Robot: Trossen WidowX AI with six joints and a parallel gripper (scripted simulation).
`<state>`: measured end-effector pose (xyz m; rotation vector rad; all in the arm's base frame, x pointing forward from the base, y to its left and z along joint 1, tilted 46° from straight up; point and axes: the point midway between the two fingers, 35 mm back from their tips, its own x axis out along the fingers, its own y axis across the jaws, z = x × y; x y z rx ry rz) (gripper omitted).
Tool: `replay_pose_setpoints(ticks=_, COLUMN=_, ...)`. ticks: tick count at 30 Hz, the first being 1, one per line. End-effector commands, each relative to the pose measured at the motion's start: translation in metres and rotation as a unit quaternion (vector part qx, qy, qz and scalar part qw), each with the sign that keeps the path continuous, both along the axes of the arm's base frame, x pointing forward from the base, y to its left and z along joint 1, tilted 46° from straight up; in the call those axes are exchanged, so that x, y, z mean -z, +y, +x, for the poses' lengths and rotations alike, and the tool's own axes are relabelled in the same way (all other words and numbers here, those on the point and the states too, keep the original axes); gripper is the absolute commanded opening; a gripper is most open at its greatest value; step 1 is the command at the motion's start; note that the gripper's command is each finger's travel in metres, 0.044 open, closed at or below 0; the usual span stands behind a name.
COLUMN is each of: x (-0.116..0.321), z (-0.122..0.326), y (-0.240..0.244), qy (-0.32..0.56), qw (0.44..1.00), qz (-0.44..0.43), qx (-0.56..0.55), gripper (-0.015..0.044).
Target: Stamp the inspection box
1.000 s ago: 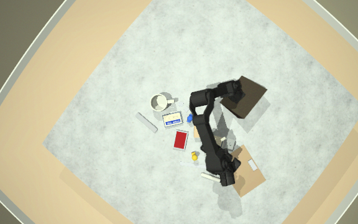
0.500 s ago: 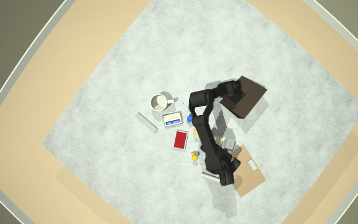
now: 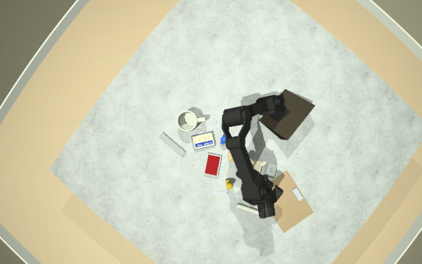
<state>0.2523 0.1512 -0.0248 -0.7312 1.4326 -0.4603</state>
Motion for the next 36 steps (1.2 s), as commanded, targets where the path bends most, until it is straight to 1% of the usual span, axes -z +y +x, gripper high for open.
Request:
replay_pose_setpoints(ticks=1, x=0.002, z=0.0, y=-0.002, qy=0.0, qw=1.0, qz=-0.002, qx=-0.003, gripper=0.0)
replay_pose_setpoints(ticks=36, x=0.018, z=0.003, y=-0.019, qy=-0.001, qw=1.0, qz=-0.002, qx=-0.004, gripper=0.0)
